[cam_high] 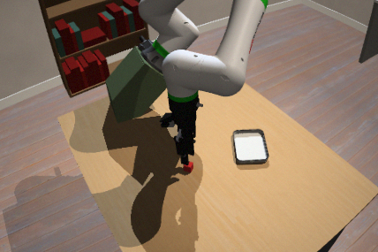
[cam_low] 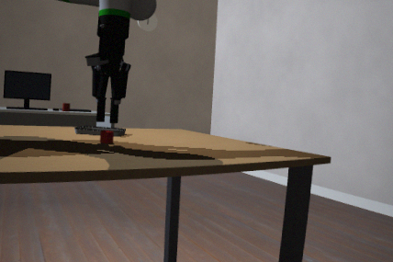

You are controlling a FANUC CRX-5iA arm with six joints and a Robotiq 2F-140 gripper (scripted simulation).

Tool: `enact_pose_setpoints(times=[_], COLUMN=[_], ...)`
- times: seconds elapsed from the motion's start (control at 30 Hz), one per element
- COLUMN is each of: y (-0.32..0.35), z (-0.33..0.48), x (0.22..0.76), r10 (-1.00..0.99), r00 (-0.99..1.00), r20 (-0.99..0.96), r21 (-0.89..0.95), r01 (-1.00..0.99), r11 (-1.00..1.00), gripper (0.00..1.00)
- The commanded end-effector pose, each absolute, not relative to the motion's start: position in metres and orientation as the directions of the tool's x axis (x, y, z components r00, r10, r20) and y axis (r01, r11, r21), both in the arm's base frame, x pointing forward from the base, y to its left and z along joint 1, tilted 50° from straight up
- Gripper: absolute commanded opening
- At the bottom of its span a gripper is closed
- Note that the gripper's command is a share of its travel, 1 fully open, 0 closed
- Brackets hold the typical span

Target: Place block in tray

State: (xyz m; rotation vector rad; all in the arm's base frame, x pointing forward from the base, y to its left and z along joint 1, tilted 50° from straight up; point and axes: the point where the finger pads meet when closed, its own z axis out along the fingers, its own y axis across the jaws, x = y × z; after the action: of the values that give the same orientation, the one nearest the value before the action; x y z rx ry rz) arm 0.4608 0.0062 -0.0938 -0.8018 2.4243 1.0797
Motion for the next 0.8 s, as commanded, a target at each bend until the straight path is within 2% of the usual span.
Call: enact_pose_setpoints(times=[0.0, 0.77], y=[0.008, 0.021], z=[-0.096, -0.107], x=[0.462, 0.464], r10=[-0.348, -0.348], r00=[-0.771, -0.771], r20=[-0.534, -0.534], r21=[0.553, 0.553], r01=[-0.629, -0.629], r11=[0.546, 0.546], gripper=[0.36, 0.36])
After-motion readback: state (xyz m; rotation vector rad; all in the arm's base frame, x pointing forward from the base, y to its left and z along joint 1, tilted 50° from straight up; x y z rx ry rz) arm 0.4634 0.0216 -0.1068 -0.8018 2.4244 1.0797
